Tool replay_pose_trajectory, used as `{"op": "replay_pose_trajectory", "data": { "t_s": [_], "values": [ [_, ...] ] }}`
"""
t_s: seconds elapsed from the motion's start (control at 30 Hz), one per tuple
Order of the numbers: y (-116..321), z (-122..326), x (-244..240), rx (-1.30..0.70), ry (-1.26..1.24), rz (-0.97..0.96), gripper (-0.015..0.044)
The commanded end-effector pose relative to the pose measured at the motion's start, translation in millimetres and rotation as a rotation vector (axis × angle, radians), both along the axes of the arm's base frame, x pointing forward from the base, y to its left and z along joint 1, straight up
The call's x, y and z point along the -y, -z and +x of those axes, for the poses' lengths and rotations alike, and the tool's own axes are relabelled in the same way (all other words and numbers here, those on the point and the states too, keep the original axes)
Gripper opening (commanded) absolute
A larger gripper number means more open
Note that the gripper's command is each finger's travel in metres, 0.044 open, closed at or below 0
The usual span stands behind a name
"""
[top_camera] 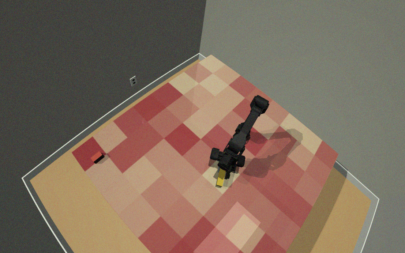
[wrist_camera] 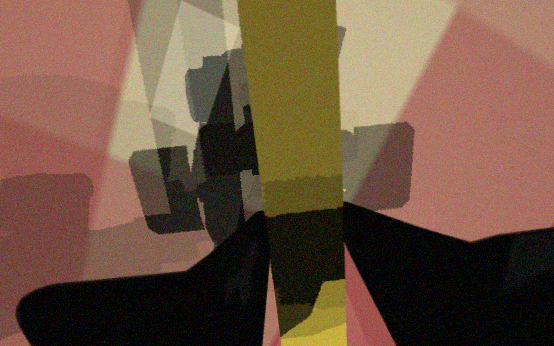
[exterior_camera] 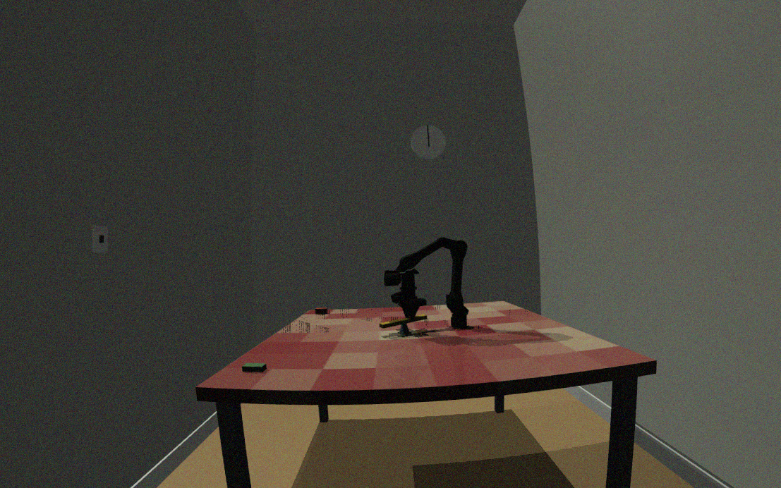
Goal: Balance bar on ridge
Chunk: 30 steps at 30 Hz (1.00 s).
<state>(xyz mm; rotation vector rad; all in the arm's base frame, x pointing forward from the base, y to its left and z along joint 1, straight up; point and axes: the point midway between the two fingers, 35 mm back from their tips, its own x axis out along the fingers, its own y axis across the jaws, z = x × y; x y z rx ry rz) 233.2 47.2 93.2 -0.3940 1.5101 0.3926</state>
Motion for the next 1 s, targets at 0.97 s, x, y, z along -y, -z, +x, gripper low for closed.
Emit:
{"op": "replay_pose_trajectory", "data": {
  "t_s": [0.97],
  "values": [
    [3.4, -0.4, 0.2, 0.001, -0.004, 0.000, 0.0000]
  ]
}}
